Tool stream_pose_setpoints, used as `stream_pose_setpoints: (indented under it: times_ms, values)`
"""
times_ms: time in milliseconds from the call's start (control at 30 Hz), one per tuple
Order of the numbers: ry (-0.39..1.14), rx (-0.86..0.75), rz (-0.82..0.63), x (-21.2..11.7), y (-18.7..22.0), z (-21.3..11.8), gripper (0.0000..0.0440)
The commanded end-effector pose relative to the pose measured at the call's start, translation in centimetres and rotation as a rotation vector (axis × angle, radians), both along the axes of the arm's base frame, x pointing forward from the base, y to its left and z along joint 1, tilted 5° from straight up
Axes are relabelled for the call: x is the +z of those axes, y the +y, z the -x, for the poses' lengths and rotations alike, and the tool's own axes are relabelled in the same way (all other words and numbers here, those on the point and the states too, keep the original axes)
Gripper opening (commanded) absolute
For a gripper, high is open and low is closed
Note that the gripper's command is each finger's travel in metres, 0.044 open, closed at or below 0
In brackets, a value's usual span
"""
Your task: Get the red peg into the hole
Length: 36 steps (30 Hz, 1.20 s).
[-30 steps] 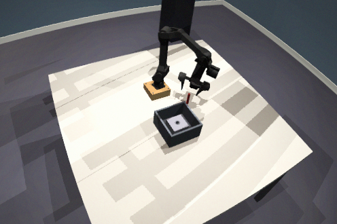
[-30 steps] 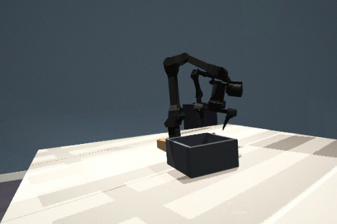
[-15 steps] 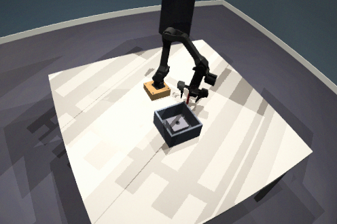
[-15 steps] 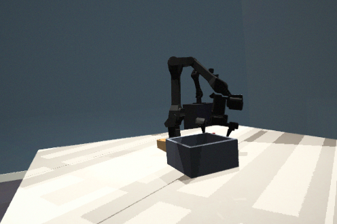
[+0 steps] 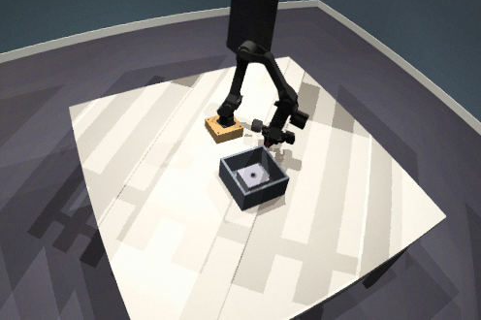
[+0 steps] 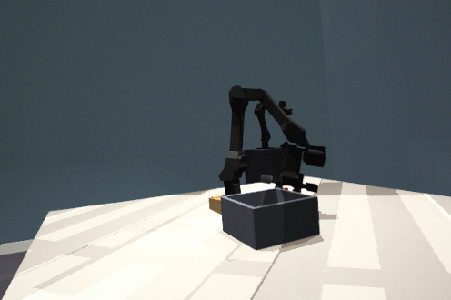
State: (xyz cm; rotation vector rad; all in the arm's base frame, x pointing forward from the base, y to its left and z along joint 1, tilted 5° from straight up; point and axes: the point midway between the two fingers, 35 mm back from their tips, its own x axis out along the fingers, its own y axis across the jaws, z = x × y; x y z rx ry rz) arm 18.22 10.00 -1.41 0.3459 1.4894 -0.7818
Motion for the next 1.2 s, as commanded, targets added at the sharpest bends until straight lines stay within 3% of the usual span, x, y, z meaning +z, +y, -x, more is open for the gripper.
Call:
stream_pose_setpoints:
  times_ms: [0, 767, 1167]
  values:
    - [0.016, -0.002, 0.006, -0.1, 0.0, 0.0, 0.0016]
    - [-0.175, -0.06, 0.106, 9.1, -3.7, -5.9, 0.0]
    - [-0.239, -0.18, 0.135, 11.3, -8.4, -8.9, 0.0]
